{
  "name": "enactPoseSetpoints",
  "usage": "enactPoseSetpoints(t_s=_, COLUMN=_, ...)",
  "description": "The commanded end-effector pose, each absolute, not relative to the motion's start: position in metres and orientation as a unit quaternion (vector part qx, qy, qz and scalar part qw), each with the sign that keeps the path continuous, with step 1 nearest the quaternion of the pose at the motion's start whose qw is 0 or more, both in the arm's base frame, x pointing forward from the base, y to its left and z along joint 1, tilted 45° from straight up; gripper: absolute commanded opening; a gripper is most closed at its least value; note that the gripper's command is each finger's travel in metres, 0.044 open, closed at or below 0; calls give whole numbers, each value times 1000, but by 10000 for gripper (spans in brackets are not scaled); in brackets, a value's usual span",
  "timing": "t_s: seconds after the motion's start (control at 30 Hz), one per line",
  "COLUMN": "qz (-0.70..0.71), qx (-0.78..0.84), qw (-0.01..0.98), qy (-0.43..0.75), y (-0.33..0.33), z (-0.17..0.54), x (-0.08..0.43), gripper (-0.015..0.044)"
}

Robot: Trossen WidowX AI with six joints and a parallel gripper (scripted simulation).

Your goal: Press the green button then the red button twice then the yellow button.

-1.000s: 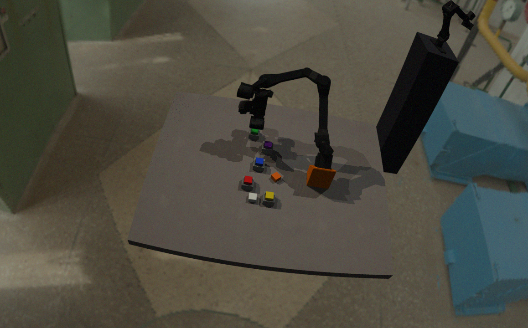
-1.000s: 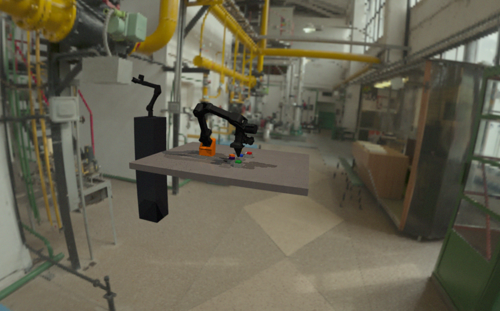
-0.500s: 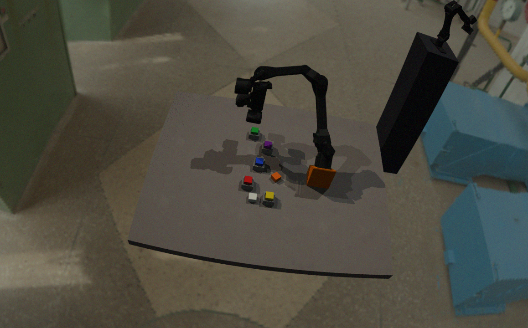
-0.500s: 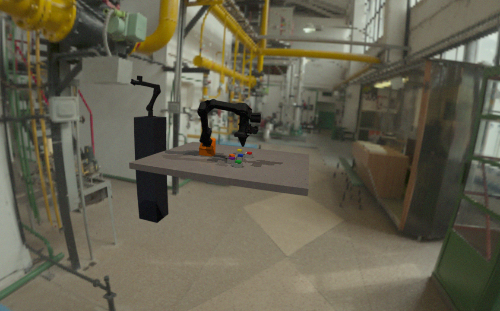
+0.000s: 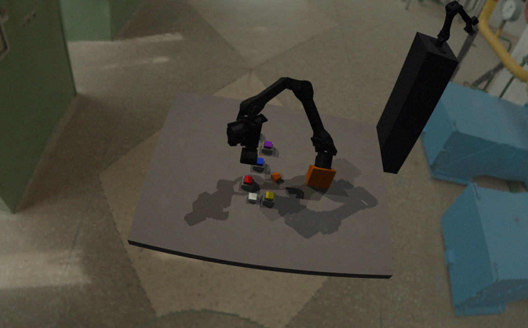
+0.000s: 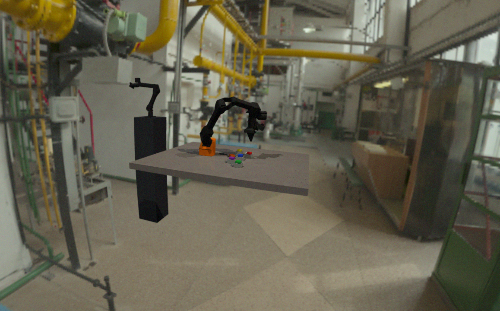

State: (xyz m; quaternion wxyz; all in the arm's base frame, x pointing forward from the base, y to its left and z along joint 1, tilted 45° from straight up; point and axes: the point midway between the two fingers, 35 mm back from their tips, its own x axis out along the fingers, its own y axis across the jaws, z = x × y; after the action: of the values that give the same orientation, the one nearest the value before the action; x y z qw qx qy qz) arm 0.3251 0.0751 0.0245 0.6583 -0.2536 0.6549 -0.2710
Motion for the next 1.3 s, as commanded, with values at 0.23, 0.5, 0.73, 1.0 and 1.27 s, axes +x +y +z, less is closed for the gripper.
enactPoseSetpoints(t_s=0.23, qz=-278, qx=-255, qw=657, qy=652, y=84, z=-20, x=312, gripper=20)
enactPoseSetpoints(t_s=0.5, qz=-279, qx=-256, qw=657, qy=652, y=56, z=-47, x=311, gripper=20)
enactPoseSetpoints(t_s=0.73, qz=-280, qx=-256, qw=657, qy=651, y=49, z=-54, x=311, gripper=20)
enactPoseSetpoints(t_s=1.0, qz=-280, qx=-256, qw=657, qy=651, y=39, z=-63, x=311, gripper=20)
enactPoseSetpoints(t_s=1.27, qz=-280, qx=-256, qw=657, qy=651, y=33, z=-69, x=311, gripper=20)
